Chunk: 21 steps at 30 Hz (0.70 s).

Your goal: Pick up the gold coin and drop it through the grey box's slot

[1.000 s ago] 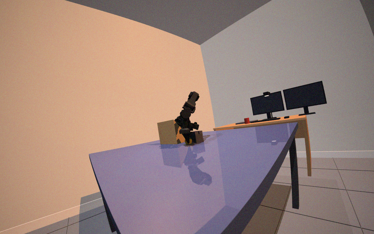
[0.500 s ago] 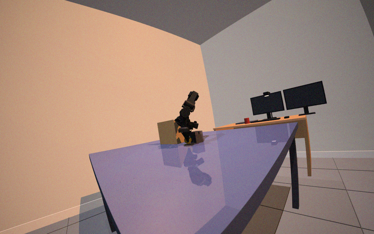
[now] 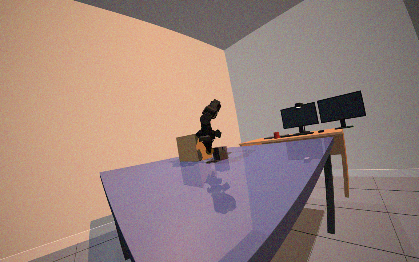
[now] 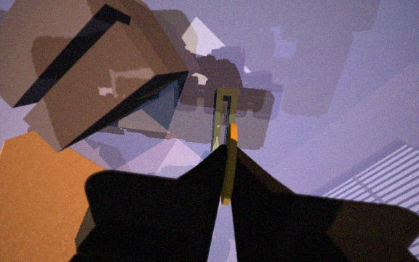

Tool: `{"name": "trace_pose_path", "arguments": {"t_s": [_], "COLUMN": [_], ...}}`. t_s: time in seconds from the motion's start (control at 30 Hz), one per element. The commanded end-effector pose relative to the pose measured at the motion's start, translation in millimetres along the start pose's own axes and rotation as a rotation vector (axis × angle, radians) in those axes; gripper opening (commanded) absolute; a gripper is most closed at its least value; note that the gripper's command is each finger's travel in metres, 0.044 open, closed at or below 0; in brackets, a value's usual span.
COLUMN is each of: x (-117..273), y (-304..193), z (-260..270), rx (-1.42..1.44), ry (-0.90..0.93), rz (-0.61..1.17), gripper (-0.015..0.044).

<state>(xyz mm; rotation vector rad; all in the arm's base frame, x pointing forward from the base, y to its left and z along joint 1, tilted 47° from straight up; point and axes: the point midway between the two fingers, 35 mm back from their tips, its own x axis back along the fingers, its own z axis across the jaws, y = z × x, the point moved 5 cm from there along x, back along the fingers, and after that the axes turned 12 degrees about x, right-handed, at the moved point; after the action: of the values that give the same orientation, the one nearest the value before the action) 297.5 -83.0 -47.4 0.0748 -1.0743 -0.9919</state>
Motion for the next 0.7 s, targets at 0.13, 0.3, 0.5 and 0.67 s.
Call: {"name": "trace_pose_path", "arguments": {"t_s": [0.13, 0.3, 0.5, 0.67], "x": [24.9, 37.8, 49.5, 49.7], "y": [1.0, 0.4, -0.1, 0.6], "z": [-1.2, -0.3, 1.0, 0.6], "rx": [0.016, 0.021, 0.024, -0.059], "ry": [-0.005, -0.002, 0.001, 0.001], "rz": [0.002, 0.0, -0.002, -0.002], "gripper": [0.0, 0.0, 0.0, 0.0]}}
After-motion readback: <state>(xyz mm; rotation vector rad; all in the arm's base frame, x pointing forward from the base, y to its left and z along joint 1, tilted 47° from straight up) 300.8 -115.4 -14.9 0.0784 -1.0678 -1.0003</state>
